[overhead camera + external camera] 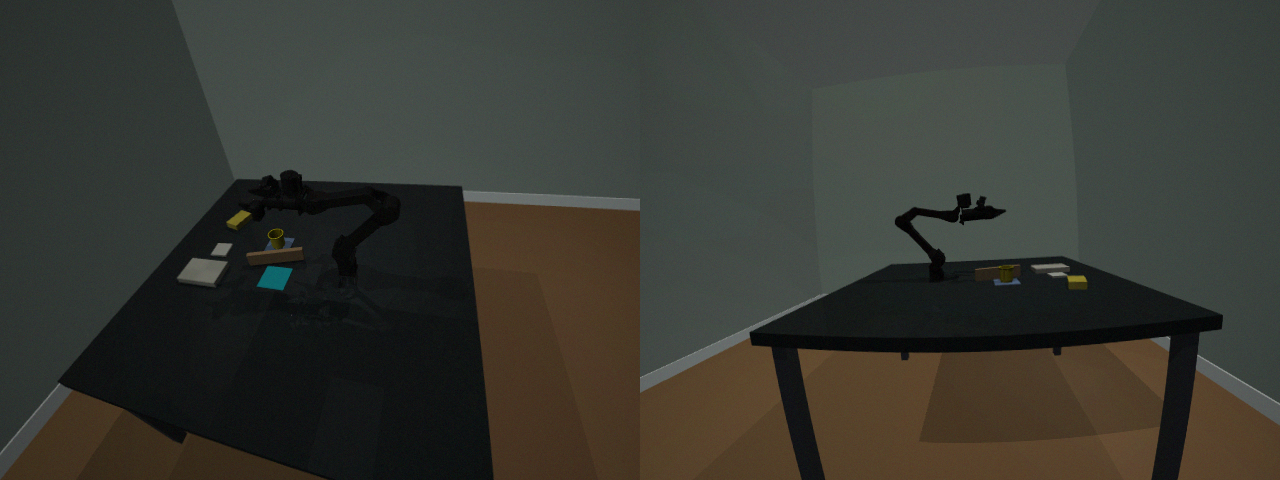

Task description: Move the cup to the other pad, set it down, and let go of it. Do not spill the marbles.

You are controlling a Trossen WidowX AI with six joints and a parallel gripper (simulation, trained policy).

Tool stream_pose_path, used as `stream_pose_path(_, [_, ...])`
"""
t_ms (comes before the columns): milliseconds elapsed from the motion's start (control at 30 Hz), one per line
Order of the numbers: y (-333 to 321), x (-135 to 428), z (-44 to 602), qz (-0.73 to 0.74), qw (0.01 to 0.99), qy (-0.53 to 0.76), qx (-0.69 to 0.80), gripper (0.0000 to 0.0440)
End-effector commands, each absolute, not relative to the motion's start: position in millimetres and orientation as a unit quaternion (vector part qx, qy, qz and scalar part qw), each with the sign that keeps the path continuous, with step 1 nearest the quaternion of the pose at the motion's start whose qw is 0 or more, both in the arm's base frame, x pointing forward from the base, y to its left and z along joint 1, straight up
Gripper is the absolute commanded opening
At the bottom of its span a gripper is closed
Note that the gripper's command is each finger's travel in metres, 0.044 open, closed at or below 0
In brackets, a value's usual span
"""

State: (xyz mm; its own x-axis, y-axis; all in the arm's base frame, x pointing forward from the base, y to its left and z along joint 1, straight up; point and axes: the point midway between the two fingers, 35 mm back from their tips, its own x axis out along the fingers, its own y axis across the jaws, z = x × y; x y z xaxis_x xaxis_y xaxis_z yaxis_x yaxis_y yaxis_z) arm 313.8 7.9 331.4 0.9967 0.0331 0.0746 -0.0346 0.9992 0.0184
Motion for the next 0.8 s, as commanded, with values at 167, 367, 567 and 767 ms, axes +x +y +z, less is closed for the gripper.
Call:
stream_pose_path(167, [6, 318, 327, 0.006, 1.0, -0.012, 0.021, 0.0243])
stream_pose_path(367, [8, 324, 318, 0.001, 0.999, 0.025, 0.036, 0.0093])
stream_pose_path(567, [15, 331, 311, 0.006, 0.996, 0.067, 0.053, 0.01])
stream_pose_path(767, [22, 339, 305, 0.01, 0.991, 0.109, 0.072, 0.0118])
